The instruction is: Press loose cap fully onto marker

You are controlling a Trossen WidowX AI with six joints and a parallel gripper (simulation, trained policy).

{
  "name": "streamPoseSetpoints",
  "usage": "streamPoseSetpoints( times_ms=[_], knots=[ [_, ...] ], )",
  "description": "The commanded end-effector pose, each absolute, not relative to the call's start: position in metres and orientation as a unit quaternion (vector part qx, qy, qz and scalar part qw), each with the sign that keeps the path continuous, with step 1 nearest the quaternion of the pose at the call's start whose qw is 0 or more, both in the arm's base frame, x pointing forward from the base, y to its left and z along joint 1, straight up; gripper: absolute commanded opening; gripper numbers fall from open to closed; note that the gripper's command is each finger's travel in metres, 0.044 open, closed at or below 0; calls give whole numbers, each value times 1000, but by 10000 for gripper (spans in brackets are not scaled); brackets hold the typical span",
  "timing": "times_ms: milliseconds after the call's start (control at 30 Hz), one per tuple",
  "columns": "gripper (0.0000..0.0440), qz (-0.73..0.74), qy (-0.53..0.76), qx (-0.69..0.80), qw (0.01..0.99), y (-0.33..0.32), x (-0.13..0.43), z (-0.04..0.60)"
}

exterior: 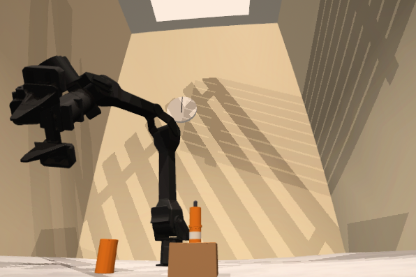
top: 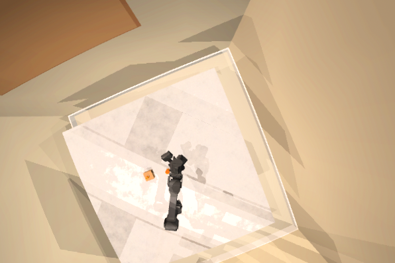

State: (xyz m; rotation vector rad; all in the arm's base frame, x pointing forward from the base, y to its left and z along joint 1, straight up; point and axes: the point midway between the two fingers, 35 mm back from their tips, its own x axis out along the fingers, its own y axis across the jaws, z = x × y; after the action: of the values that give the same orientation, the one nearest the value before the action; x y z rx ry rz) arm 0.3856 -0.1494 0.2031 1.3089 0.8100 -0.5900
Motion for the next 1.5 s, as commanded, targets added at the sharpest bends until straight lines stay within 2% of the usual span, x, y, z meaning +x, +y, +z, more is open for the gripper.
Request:
streamPoseSetpoints(
  times_ms=[0,1467],
  knots=[
    [318,-275,378,575,672,-145,378,196],
    [324,-379,536,491,573,-101,313,138]
  ],
)
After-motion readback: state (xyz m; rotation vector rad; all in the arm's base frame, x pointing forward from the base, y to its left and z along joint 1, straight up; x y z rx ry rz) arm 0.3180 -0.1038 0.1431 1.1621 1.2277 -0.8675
